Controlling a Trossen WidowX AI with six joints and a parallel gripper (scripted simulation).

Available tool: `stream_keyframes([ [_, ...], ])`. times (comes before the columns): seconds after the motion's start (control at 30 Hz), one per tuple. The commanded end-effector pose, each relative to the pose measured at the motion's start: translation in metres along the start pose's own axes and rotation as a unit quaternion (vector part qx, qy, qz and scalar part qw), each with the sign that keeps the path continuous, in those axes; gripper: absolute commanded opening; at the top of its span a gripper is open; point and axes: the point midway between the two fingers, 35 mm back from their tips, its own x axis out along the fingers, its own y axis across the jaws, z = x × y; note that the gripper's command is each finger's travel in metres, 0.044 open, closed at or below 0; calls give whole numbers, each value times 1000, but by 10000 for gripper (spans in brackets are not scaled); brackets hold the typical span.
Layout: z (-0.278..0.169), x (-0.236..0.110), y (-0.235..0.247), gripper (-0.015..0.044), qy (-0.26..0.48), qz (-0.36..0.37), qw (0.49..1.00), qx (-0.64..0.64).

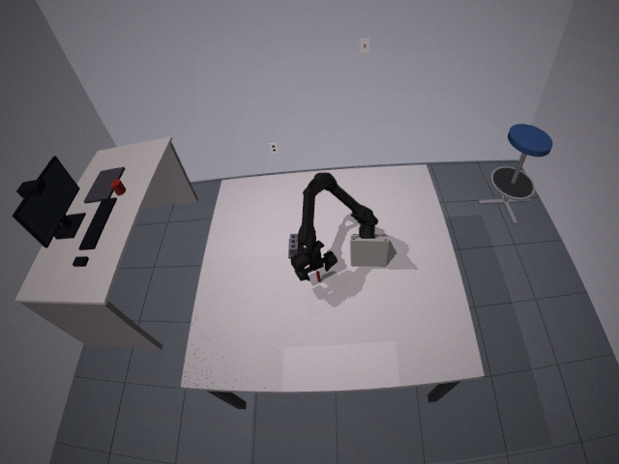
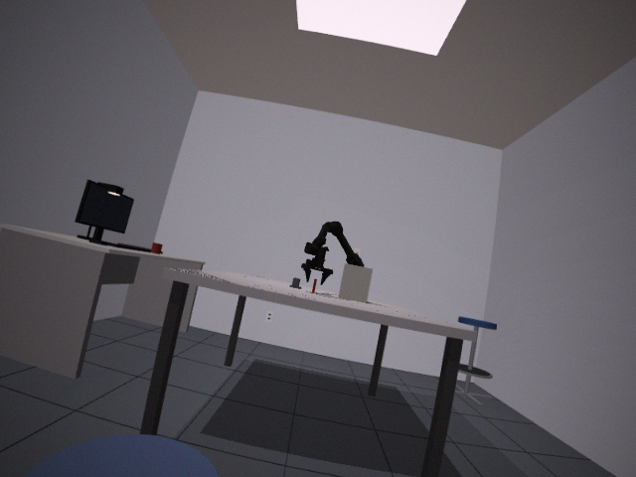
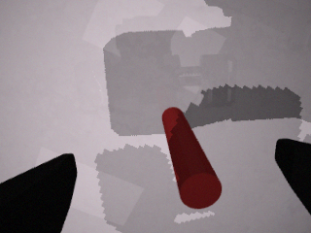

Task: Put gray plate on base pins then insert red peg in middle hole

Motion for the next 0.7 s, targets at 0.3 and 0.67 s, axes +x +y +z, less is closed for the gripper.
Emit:
stream_keyframes([
  [0.3, 1, 13, -3, 282, -2, -5, 1000, -2],
  [0.67, 1, 13, -3, 13, -2, -5, 1000, -2],
])
